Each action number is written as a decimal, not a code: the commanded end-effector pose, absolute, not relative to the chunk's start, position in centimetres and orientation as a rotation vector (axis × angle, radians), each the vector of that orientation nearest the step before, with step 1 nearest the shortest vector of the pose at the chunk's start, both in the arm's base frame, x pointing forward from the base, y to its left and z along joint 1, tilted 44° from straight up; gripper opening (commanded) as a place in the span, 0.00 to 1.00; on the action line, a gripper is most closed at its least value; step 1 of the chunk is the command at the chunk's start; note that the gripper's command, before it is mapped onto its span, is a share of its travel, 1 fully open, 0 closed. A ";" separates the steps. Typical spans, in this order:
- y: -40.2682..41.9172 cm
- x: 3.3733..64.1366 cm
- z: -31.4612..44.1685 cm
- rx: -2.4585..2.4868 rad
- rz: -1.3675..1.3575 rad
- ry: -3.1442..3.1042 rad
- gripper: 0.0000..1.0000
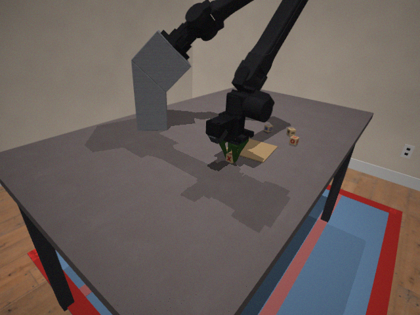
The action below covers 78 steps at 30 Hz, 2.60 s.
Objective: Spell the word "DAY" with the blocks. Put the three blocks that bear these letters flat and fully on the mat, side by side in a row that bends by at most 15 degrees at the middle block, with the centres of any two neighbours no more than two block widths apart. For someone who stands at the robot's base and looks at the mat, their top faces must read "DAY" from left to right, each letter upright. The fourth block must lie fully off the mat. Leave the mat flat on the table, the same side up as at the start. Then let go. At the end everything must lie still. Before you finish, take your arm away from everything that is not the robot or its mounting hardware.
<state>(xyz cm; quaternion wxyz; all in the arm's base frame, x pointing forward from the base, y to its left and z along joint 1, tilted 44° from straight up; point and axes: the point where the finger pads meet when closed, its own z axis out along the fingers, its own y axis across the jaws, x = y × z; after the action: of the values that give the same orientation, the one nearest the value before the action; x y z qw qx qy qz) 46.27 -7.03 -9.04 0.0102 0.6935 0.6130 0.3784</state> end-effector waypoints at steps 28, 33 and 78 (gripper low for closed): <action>-7.5 46.6 -8.7 2.182 1.179 1.891 0.20; -7.5 46.6 -8.7 2.181 1.179 1.890 0.20; -6.6 46.7 -9.6 2.173 1.180 1.911 0.20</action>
<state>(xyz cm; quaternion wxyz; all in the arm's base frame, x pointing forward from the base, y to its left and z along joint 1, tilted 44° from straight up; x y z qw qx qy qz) 46.54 -7.04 -9.12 0.0115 0.6935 0.6126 0.3790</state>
